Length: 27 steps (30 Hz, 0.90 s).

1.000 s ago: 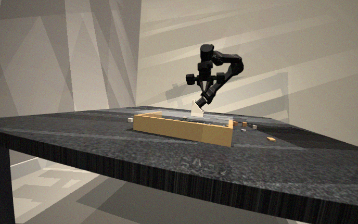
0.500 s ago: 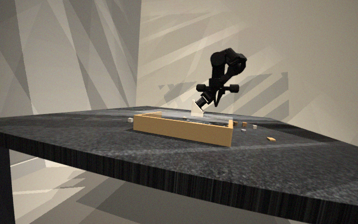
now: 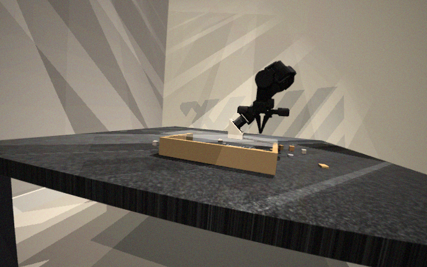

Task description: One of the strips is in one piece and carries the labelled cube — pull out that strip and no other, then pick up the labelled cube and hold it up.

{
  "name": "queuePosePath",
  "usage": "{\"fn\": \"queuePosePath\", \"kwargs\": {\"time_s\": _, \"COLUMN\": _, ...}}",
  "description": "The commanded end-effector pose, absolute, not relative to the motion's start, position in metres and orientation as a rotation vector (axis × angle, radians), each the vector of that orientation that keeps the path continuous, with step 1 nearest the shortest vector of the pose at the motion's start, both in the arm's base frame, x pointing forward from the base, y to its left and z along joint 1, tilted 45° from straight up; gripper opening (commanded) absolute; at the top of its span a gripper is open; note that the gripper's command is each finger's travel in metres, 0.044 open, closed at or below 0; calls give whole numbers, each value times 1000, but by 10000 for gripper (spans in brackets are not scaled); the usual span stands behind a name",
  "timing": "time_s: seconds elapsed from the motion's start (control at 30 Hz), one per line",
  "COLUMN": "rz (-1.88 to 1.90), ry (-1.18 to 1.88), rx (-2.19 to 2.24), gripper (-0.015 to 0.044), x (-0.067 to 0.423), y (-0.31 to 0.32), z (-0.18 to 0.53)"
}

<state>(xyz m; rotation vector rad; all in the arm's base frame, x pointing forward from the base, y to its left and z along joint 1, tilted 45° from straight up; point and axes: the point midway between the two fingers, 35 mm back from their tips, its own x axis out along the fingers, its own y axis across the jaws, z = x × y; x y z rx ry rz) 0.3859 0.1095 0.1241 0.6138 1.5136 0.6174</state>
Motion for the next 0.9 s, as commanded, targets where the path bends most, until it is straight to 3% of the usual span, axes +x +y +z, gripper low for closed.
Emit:
{"fn": "queuePosePath", "kwargs": {"time_s": 0.0, "rz": 609, "ry": 1527, "rx": 614, "gripper": 0, "x": 386, "y": 114, "z": 116}}
{"fn": "queuePosePath", "kwargs": {"time_s": 0.87, "rz": 610, "ry": 1526, "rx": 615, "gripper": 0, "x": 387, "y": 144, "z": 85}}
